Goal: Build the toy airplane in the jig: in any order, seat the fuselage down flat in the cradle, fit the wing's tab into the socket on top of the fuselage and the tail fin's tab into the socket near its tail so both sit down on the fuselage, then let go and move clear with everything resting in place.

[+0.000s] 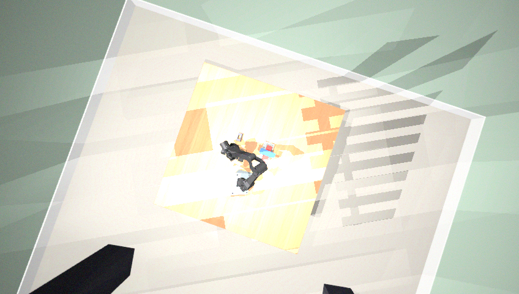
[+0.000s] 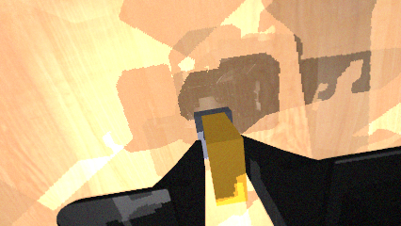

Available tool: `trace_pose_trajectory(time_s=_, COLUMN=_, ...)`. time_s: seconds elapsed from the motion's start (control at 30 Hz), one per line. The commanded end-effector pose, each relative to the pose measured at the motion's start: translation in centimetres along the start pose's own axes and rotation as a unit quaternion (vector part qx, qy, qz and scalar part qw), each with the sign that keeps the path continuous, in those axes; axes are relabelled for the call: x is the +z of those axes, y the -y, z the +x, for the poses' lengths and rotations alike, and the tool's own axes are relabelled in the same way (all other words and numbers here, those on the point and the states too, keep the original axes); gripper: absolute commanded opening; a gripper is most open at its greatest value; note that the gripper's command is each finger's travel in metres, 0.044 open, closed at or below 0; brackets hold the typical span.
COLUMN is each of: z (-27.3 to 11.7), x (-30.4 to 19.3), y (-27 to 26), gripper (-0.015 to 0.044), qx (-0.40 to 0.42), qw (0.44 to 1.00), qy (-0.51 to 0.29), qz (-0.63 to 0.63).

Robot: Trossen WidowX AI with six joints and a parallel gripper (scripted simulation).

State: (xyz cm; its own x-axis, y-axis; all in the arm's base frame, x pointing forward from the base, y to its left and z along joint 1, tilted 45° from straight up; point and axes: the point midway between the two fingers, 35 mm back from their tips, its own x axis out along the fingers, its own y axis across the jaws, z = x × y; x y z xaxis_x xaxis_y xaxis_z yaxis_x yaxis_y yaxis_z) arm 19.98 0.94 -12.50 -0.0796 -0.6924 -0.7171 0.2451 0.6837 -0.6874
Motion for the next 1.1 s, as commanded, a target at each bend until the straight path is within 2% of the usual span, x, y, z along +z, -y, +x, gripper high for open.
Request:
trace_pose_trajectory(time_s=0.0, z=0.0, x=0.0, y=0.0, gripper=0.0059, qx=-0.001, qw=1.000, qy=0.002, qz=-0.002)
trace_pose_trajectory(time_s=0.23, z=0.0, x=0.0, y=0.0, gripper=0.0000, qx=-0.001, qw=1.000, qy=0.002, qz=-0.002)
trace_pose_trajectory(time_s=1.07, z=-5.9, x=0.7, y=-0.7, gripper=0.0000, qx=0.004, qw=1.000, qy=-0.002, qz=0.000)
